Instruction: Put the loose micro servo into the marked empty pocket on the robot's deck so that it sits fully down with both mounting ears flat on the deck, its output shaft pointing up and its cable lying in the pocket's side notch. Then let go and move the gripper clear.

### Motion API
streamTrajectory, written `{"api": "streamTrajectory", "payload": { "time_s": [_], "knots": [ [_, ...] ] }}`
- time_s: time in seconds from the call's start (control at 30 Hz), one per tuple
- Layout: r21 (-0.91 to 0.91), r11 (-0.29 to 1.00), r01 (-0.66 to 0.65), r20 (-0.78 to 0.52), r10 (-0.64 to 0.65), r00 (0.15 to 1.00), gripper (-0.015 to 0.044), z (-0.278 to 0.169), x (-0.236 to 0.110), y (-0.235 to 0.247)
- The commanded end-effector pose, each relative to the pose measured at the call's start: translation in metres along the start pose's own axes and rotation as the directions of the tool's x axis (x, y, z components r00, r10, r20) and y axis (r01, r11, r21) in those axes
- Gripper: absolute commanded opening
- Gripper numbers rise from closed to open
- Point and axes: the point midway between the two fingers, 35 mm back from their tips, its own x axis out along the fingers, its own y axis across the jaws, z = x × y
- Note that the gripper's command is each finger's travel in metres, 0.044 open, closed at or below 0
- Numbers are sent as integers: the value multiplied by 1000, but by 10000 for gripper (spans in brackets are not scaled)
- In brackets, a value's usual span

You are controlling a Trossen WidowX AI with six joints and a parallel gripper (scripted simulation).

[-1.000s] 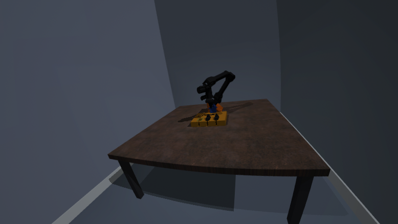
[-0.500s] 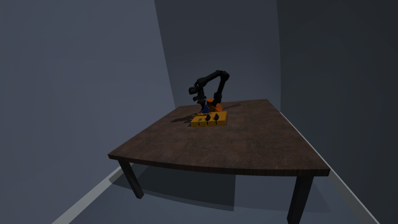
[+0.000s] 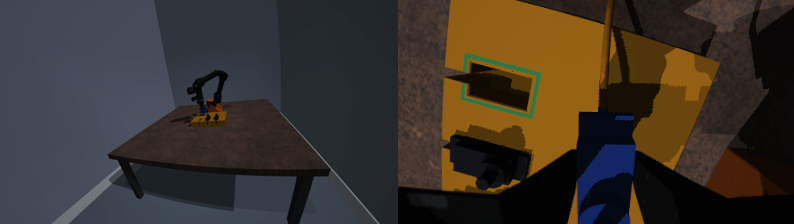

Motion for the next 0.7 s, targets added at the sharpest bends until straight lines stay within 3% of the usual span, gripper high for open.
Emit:
{"api": "streamTrajectory", "payload": {
  "time_s": [0.0, 0.33, 0.67],
  "knots": [
    [-121, 993, -2, 13, 3, 1000, 0, 3, -3, 1],
    [-452, 892, 3, 13, 3, 1000, 0, 3, -3, 1],
    [-728, 685, 7, 13, 3, 1000, 0, 3, -3, 1]
  ]
}}
